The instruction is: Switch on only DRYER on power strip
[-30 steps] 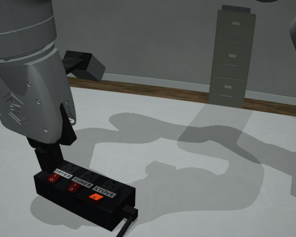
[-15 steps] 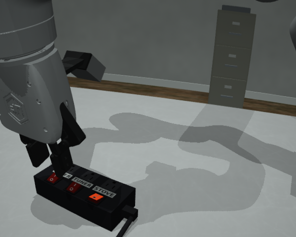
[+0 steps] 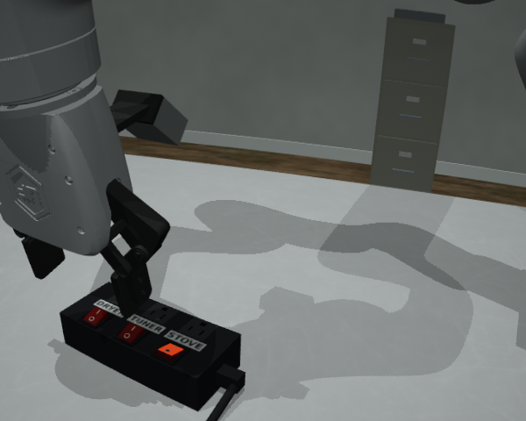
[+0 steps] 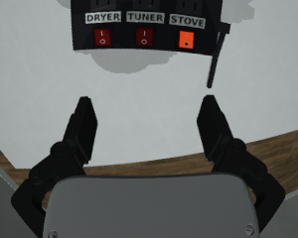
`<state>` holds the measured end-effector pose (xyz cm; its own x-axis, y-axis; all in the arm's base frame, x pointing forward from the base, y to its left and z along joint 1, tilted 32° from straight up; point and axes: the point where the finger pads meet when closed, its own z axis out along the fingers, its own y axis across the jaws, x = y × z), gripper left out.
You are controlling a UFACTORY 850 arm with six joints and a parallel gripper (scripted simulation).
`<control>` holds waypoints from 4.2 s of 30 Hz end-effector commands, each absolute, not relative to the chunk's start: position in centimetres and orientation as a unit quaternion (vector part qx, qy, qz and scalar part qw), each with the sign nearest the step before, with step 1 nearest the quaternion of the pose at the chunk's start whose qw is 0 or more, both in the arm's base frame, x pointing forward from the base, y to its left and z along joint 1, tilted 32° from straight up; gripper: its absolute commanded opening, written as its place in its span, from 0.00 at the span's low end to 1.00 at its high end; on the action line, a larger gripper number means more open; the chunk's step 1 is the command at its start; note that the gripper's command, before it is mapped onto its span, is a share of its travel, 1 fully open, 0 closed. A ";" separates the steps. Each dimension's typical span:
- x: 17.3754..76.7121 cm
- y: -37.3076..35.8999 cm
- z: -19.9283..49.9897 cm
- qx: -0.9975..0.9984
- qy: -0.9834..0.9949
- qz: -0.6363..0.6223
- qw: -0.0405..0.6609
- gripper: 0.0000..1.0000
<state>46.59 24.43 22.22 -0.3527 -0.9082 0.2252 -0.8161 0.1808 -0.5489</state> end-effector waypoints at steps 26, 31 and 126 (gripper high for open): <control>46.3 20.1 20.5 -0.539 0.722 -0.428 -0.075 1.00; 46.3 20.1 20.5 -0.539 0.722 -0.428 -0.075 1.00; 42.3 21.6 26.4 -0.663 0.695 -0.245 0.132 1.00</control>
